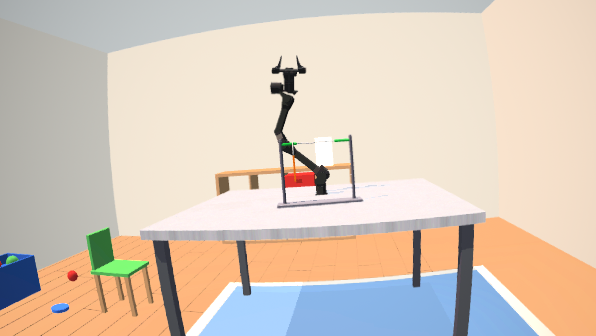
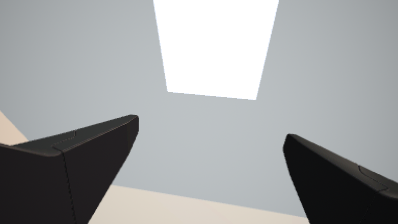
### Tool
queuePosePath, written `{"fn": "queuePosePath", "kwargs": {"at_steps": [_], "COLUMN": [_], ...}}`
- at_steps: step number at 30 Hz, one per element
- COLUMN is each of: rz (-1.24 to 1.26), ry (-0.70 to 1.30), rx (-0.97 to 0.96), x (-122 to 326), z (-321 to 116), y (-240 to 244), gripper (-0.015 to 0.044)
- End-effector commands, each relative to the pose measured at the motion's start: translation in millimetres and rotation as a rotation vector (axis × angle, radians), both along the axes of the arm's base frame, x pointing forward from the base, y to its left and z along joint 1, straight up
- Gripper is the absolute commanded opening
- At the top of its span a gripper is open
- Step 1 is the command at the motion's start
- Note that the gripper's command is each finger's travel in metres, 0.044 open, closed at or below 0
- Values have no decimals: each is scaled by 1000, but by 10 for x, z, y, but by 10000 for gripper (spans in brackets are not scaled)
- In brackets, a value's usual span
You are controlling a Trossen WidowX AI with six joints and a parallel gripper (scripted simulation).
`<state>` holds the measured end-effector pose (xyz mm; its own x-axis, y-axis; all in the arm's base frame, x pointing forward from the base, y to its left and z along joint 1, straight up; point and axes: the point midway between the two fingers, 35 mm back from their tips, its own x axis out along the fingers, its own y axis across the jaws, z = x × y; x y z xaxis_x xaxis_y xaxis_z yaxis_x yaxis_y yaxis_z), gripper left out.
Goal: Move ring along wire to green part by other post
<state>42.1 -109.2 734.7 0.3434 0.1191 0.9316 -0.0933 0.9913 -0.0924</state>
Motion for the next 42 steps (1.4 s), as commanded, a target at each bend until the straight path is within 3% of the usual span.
{"fn": "queuePosePath", "kwargs": {"at_steps": [1,9,25,42], "rz": [-1,-76,-252,-421], "ry": [-1,-43,-78,65], "rx": [-1,-66,-275,-533], "x": [-3,-155,-7,1077], "z": [0,-2,-205,-852], "y": [5,393,1421,2073], "gripper": [374,164,160,160]}}
